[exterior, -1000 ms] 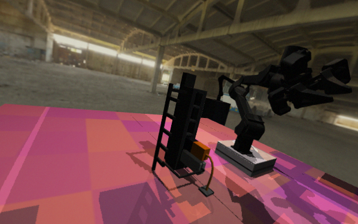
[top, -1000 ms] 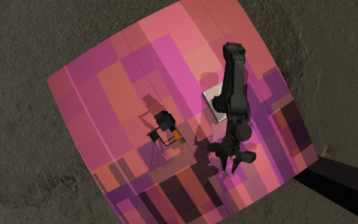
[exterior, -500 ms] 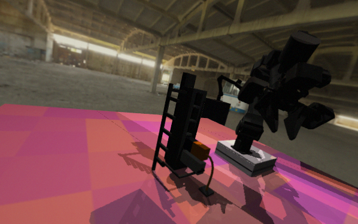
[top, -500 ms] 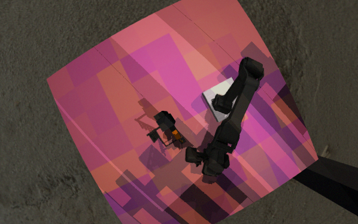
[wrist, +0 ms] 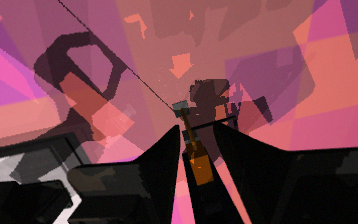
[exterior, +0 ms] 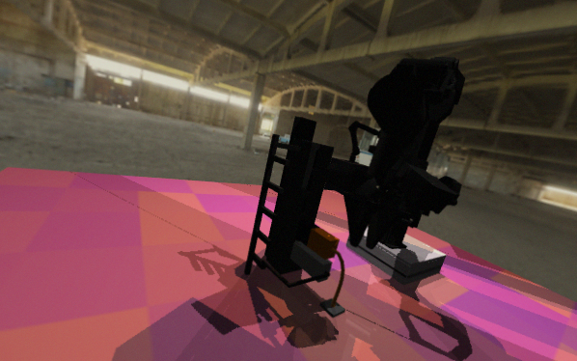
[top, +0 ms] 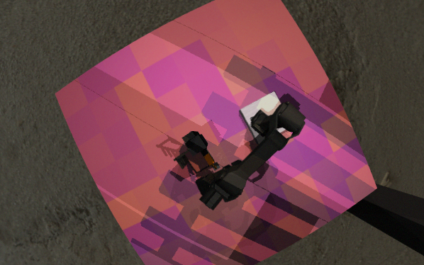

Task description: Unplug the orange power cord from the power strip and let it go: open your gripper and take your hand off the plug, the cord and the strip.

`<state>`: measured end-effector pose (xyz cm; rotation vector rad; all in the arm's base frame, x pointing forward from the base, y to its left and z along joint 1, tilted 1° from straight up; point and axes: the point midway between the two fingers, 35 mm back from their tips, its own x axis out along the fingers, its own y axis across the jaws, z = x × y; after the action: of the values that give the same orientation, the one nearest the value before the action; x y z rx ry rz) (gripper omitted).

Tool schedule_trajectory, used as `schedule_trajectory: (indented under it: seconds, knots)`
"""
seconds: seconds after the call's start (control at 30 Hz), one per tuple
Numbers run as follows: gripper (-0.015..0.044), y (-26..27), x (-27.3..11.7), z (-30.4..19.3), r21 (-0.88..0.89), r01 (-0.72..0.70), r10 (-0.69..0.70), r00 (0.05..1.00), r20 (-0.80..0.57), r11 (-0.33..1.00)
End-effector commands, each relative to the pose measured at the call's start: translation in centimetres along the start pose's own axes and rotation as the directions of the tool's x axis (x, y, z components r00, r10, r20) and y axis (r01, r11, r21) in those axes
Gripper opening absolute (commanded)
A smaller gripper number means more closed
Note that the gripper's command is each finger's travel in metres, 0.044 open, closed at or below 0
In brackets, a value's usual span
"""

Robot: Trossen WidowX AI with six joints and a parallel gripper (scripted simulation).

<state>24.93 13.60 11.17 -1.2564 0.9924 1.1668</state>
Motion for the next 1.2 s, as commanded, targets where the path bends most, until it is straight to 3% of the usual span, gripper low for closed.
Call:
schedule_trajectory:
  seconds: [0.0,1.17]
  knots:
    - [0.0160,-0.2,1.4,-2.3,-0.145,-0.158,0.151,0.987,-0.060,0.977]
    - [0.0160,-0.8,1.3,-6.3,-0.145,-0.158,0.150,0.987,-0.063,0.977]
